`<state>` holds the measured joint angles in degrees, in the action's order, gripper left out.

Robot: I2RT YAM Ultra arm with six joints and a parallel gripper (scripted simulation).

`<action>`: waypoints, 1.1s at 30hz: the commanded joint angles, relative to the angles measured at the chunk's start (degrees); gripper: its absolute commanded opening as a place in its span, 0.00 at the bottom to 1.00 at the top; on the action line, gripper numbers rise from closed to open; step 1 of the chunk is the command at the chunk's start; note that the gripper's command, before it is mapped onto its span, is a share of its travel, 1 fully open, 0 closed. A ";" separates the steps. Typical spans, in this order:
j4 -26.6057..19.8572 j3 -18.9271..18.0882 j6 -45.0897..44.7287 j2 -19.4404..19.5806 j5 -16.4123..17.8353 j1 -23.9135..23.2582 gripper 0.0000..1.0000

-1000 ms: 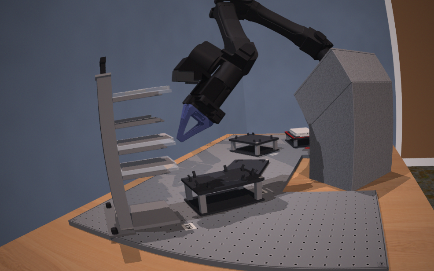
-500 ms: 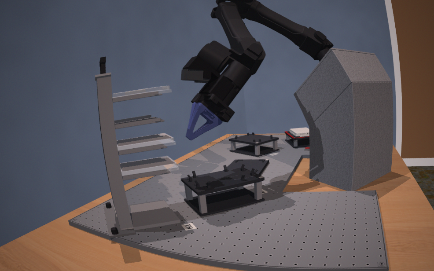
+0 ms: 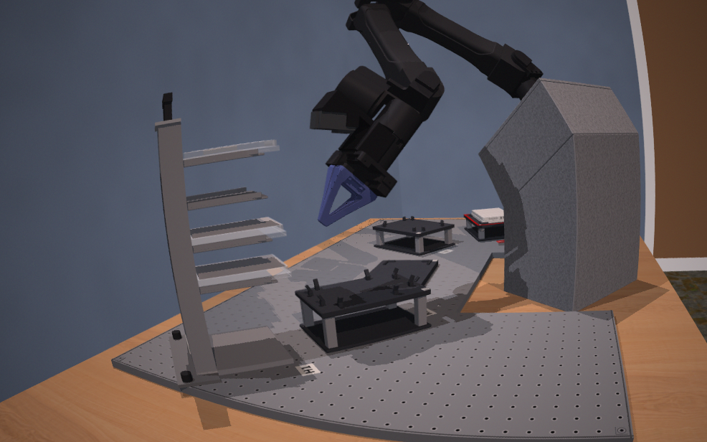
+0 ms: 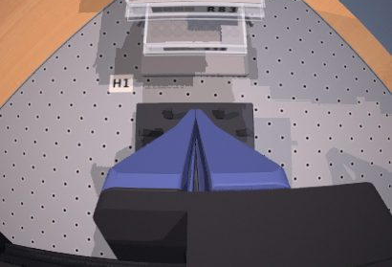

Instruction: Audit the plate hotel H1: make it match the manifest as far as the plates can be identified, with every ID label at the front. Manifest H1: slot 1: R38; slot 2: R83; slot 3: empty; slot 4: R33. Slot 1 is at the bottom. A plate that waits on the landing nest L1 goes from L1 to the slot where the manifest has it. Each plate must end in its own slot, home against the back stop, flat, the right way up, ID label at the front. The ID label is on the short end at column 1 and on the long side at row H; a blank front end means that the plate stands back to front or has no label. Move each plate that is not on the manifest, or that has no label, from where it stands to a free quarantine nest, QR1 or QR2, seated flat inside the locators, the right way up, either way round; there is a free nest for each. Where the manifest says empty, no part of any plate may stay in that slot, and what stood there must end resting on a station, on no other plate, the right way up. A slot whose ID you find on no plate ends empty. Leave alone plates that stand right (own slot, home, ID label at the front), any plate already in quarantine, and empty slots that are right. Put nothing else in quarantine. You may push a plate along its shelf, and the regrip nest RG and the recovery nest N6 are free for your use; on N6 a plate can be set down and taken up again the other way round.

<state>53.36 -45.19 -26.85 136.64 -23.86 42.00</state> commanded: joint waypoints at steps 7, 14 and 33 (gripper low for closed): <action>3.74 4.42 0.15 -2.22 0.65 0.43 0.00; 5.44 6.46 0.16 -2.21 0.64 0.43 0.00; 6.54 11.31 1.10 -5.35 -0.94 1.86 0.00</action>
